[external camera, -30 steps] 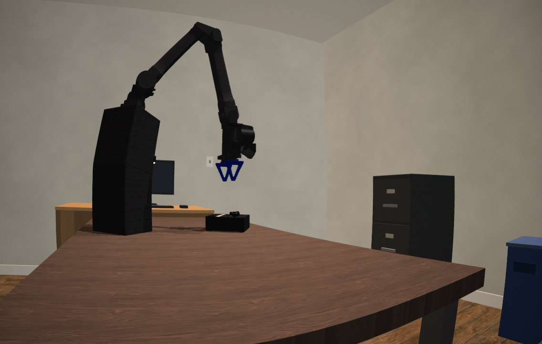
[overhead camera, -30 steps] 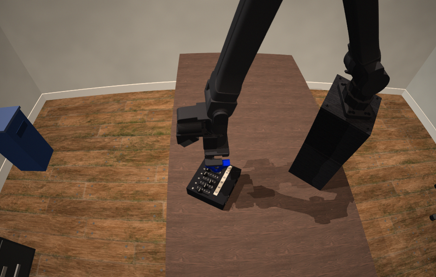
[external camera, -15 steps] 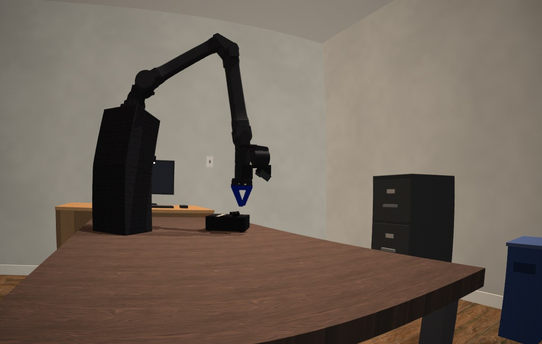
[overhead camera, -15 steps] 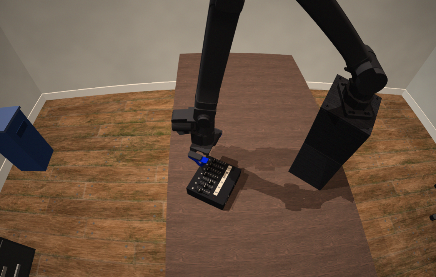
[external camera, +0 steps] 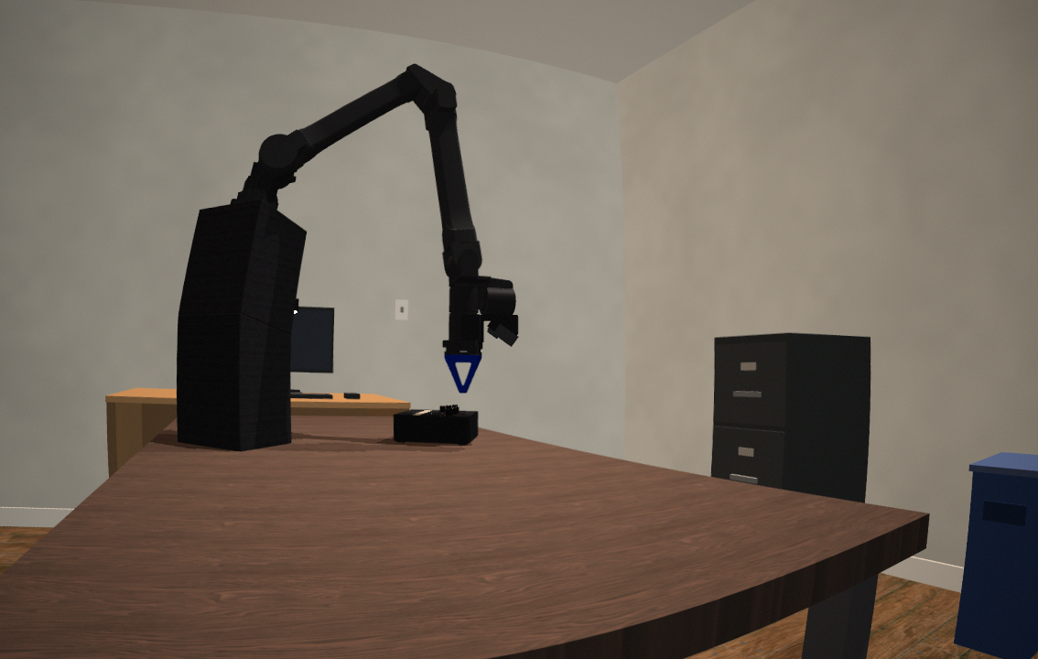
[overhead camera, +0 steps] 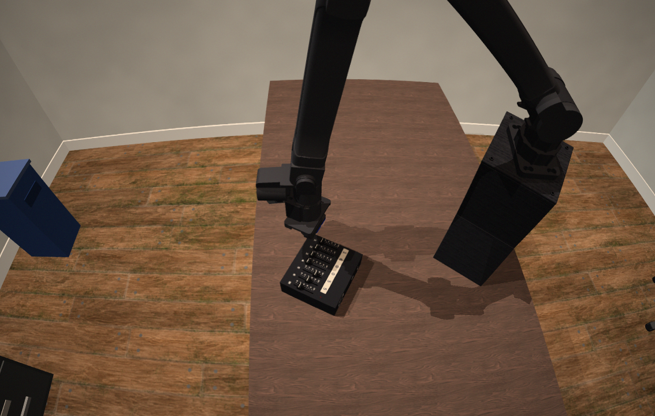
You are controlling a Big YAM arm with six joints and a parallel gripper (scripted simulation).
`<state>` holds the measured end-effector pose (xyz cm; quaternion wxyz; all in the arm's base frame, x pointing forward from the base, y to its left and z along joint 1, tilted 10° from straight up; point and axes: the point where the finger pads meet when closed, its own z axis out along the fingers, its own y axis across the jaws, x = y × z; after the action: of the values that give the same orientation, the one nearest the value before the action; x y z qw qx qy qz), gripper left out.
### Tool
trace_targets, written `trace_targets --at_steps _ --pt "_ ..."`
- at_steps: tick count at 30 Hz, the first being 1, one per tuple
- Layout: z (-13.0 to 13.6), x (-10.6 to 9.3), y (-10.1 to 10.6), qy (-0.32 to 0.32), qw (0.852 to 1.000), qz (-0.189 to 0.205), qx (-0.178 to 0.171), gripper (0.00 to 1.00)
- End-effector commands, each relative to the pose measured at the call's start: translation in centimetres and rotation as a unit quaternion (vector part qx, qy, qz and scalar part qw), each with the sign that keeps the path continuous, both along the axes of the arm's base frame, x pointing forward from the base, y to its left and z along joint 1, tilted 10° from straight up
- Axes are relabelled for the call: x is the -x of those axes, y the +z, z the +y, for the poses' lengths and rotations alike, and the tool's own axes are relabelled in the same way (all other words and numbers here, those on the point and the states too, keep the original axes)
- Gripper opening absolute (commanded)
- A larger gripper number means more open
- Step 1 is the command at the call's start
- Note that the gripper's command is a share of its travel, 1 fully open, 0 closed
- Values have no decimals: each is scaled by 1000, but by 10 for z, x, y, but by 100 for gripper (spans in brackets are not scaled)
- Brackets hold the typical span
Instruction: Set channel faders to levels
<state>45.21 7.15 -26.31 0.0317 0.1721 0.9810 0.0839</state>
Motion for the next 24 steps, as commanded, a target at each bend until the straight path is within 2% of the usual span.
trace_targets --at_steps 1,4,24 --pt "5 -8 5 1 1000 -11 -1 0" --pt "-1 -9 5 -6 1000 -11 -1 0" --pt "0 -8 4 -5 1000 -10 -1 0"
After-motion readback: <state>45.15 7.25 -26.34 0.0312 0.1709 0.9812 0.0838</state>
